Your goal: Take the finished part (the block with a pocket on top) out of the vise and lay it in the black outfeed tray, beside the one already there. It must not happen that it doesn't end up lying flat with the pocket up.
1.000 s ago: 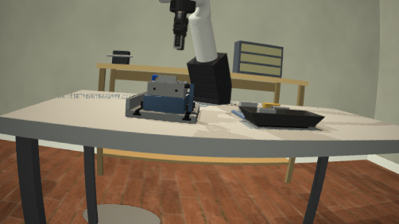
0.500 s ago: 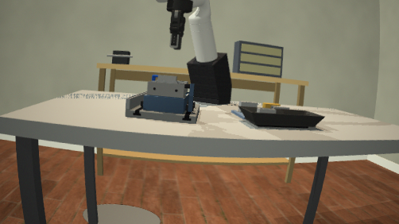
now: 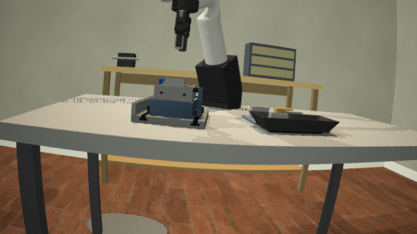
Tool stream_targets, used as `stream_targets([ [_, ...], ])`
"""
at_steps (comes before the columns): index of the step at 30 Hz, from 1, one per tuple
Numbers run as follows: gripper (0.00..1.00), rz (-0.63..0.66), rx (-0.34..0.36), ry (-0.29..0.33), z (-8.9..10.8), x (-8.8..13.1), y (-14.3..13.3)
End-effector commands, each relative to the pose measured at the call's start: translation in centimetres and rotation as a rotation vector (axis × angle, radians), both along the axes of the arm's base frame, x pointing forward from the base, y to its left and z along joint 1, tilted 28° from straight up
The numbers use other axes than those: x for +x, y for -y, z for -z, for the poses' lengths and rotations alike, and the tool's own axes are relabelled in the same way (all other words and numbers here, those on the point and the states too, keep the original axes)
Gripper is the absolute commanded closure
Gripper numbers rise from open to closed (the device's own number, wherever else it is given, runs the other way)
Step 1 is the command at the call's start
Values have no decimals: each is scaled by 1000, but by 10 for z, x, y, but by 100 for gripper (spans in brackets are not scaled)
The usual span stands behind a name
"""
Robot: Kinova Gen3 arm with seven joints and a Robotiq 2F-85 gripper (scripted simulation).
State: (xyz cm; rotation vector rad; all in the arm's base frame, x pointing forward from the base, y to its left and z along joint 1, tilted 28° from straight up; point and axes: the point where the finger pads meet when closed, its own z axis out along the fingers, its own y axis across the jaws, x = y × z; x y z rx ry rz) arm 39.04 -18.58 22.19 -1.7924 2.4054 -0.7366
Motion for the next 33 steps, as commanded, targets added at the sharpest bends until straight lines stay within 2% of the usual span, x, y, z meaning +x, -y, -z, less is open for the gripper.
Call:
stream_targets([
  [1, 0, 2, 0, 3, -1, 0, 1],
  [24, 0, 2, -4, 7, -4, 0, 6],
  [25, 100, 2, -4, 7, -4, 0, 6],
  [33, 100, 2, -4, 7, -4, 0, 6],
])
